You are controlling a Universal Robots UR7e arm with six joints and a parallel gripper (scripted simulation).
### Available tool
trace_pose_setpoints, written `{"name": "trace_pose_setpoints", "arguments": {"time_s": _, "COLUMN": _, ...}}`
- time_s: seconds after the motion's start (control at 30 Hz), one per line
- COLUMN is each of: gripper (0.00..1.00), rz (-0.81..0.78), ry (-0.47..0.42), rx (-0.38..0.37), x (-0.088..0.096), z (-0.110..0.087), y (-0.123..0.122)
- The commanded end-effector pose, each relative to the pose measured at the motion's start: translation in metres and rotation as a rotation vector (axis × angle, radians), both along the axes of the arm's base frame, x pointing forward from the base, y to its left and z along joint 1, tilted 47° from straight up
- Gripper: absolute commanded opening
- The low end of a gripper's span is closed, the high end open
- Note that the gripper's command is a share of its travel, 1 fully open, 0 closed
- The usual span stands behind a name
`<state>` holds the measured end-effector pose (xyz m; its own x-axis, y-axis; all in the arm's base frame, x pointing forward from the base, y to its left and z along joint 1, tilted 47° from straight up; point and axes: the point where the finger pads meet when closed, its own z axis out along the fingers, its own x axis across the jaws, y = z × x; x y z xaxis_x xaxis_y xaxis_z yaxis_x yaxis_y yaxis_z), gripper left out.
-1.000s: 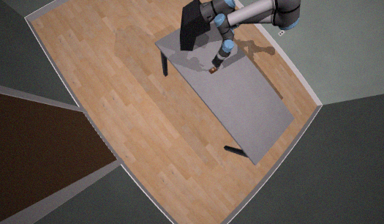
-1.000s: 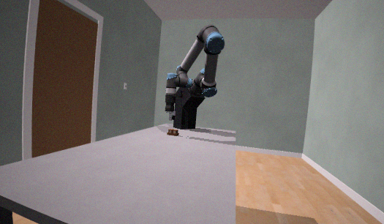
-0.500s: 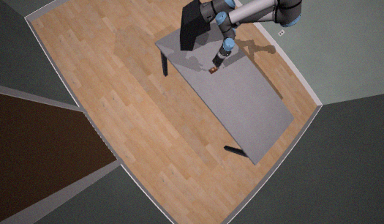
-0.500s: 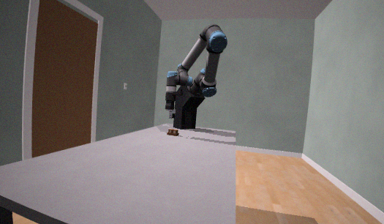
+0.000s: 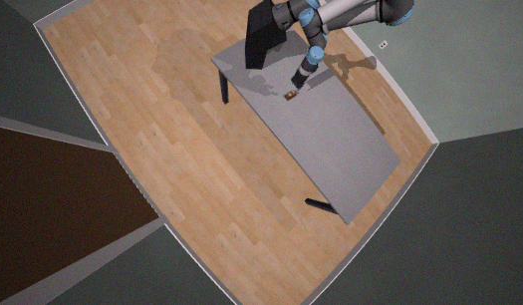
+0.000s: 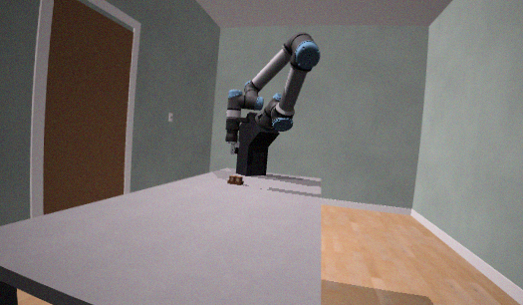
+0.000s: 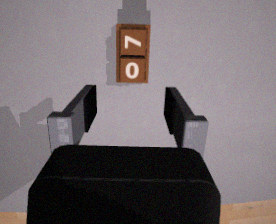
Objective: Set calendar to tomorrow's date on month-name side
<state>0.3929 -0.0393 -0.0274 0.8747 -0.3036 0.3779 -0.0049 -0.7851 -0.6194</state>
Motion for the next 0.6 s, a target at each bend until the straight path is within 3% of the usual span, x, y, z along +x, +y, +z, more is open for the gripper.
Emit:
{"name": "trace_pose_setpoints", "arguments": {"time_s": 0.0, "gripper": 1.0, "rz": 0.005, "ry": 0.001, "rx": 0.003, "x": -0.0074, "z": 0.0103, "y": -0.008}}
{"name": "trace_pose_setpoints", "arguments": {"time_s": 0.57, "gripper": 1.0, "rz": 0.005, "ry": 0.001, "rx": 0.003, "x": -0.009, "z": 0.0127, "y": -0.0098}}
